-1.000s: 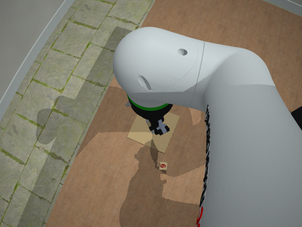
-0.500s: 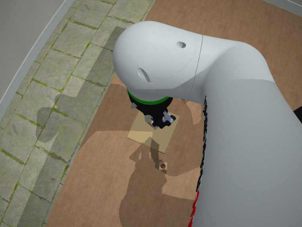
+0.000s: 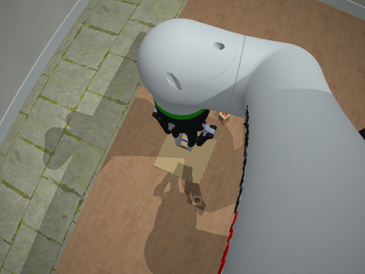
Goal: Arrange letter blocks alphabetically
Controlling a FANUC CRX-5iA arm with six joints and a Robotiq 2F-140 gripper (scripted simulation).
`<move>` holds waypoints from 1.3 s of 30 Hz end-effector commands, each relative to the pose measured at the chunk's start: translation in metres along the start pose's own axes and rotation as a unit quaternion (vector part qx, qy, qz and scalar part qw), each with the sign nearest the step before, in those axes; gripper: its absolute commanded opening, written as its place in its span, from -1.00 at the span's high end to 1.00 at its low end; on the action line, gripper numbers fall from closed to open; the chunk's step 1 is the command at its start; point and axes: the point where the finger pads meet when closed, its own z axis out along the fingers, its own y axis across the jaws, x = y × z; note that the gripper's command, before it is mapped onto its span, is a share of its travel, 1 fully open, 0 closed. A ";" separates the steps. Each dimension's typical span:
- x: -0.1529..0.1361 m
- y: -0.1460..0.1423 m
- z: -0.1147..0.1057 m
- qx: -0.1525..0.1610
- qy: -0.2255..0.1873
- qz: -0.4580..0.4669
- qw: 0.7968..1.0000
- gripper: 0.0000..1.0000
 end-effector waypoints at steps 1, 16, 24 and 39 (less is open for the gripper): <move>-0.002 0.001 0.000 -0.005 0.003 -0.025 1.000 0.74; -0.002 0.001 0.003 -0.005 0.003 -0.026 1.000 0.74; -0.002 0.001 0.019 -0.005 0.003 -0.026 1.000 0.74; -0.002 0.001 0.086 -0.005 0.003 -0.026 1.000 0.74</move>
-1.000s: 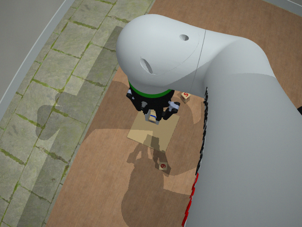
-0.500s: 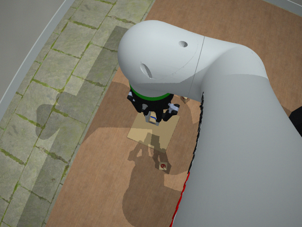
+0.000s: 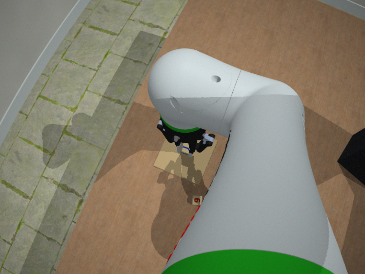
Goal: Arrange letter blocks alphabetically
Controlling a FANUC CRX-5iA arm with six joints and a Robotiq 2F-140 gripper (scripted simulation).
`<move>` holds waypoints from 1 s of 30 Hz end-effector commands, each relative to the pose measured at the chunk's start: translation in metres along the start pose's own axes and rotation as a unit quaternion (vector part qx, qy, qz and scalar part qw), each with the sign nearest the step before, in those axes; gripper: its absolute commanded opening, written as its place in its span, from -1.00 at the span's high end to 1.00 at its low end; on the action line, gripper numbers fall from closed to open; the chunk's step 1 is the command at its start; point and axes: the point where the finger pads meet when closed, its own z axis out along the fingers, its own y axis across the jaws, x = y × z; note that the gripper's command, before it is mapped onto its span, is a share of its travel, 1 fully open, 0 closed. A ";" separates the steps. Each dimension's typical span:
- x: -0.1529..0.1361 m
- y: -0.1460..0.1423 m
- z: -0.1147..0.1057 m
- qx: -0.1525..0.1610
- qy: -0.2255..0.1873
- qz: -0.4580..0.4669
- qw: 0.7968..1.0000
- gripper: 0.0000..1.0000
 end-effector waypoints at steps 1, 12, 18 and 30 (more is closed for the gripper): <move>0.000 0.001 0.016 -0.003 0.000 0.000 1.000 0.74; 0.000 0.001 0.027 -0.003 0.000 0.000 1.000 0.74; 0.000 0.001 0.027 -0.003 0.000 0.000 1.000 0.74; 0.000 0.001 0.027 -0.003 0.000 0.000 1.000 0.74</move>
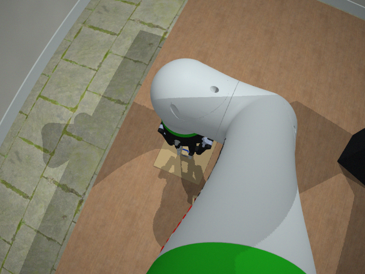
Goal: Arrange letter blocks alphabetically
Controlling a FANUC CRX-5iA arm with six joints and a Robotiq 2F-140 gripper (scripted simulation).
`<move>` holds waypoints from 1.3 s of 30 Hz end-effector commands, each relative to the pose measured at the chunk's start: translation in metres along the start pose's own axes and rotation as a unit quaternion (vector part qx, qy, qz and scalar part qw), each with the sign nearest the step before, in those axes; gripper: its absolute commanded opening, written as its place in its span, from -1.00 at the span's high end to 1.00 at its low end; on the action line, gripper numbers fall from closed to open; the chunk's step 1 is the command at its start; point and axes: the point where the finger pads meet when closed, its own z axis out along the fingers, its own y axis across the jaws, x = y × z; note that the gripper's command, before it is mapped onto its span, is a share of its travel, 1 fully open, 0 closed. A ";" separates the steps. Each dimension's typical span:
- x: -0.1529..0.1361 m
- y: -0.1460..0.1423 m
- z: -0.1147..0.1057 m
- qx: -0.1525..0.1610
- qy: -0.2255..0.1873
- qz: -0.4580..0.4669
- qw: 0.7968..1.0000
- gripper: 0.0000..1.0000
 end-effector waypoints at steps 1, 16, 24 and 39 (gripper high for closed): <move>0.000 0.000 0.000 0.000 0.000 0.000 1.000 0.74; 0.000 0.000 0.003 0.000 0.000 0.000 1.000 0.74; 0.000 0.000 0.004 0.000 0.000 0.000 1.000 0.74; 0.000 0.000 0.004 0.000 0.000 0.000 1.000 0.74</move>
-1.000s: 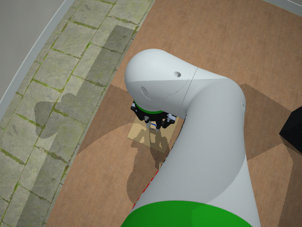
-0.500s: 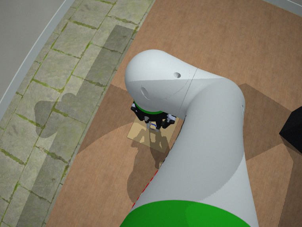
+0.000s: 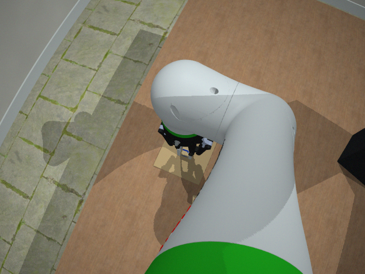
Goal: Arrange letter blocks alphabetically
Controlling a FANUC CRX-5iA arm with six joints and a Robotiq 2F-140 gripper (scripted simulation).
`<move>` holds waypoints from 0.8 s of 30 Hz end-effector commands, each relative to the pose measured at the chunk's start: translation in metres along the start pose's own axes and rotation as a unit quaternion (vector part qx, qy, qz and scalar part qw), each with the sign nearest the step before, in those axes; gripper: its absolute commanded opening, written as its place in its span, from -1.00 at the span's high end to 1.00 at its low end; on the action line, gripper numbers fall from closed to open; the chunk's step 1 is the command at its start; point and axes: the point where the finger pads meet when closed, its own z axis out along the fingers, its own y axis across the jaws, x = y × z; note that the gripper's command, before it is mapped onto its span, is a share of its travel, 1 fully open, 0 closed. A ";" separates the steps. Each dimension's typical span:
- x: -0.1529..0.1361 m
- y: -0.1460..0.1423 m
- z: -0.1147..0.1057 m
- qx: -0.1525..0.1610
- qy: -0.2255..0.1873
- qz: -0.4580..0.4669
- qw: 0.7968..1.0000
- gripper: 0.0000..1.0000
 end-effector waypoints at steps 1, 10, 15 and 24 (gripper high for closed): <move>0.000 0.000 0.000 0.000 0.000 0.000 1.000 0.74; 0.000 0.000 0.000 0.000 0.000 0.000 1.000 0.74; 0.000 0.000 0.000 0.000 0.000 0.000 1.000 0.74; 0.000 0.000 0.000 0.000 0.000 0.000 1.000 0.65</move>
